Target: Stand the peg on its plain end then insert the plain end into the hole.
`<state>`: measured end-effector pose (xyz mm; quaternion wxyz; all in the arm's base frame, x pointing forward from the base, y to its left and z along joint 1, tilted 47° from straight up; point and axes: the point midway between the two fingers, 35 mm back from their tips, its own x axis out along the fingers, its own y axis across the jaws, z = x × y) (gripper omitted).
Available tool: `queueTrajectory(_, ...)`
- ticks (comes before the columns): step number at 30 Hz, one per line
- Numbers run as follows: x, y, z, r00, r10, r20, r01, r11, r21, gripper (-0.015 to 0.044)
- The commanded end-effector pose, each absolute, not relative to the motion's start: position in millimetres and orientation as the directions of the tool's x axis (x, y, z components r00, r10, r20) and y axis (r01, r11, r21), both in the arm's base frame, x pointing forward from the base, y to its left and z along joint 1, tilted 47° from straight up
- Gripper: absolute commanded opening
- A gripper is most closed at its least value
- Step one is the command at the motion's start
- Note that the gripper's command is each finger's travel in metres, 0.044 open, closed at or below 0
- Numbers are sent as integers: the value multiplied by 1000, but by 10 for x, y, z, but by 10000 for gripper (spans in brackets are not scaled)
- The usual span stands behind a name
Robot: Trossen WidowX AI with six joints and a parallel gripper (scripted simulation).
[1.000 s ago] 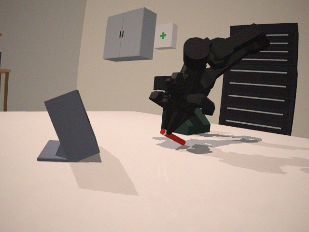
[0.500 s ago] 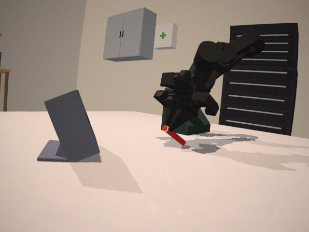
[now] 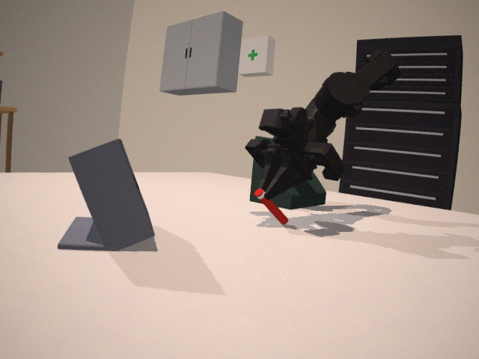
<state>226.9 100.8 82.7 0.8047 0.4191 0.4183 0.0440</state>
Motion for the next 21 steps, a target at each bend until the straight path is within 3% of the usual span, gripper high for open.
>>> queueTrajectory(1,2241,1002,840,675,397,-622,280,641,714,51)
queueTrajectory(21,2114,1006,889,783,278,-557,281,640,715,51)
